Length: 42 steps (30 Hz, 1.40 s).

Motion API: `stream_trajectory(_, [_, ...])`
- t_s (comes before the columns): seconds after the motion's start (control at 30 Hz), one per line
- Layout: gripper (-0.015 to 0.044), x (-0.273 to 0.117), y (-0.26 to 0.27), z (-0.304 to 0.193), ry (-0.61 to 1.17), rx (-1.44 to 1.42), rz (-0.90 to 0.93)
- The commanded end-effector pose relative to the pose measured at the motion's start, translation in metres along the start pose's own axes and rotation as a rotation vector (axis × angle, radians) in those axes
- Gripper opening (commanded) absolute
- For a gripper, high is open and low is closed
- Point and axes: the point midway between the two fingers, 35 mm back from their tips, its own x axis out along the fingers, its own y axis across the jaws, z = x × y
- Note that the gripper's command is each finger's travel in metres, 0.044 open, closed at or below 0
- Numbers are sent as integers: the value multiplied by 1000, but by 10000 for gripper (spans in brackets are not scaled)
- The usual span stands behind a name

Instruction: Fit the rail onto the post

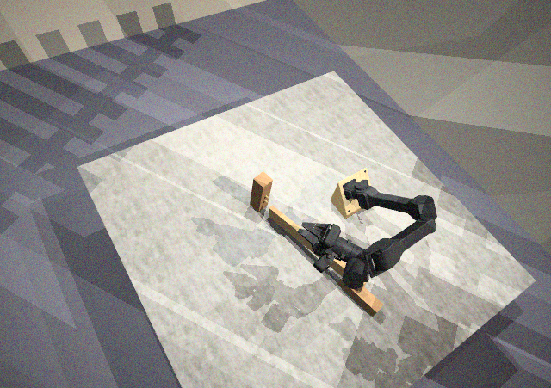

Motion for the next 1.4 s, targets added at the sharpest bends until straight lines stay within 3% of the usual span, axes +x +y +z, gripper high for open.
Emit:
stream_trajectory(0.0, [440,35,44,-6,-5,-247,204])
stream_trajectory(0.17, [440,72,109,-23,-86,-543,518])
stream_trajectory(0.3, [440,90,166,-45,-261,-754,812])
stream_trajectory(0.53, [440,87,245,-79,-797,-854,1188])
stream_trajectory(0.67, [440,77,268,-89,-1139,-752,1226])
stream_trajectory(1.37, [440,78,283,-88,-1153,-745,1224])
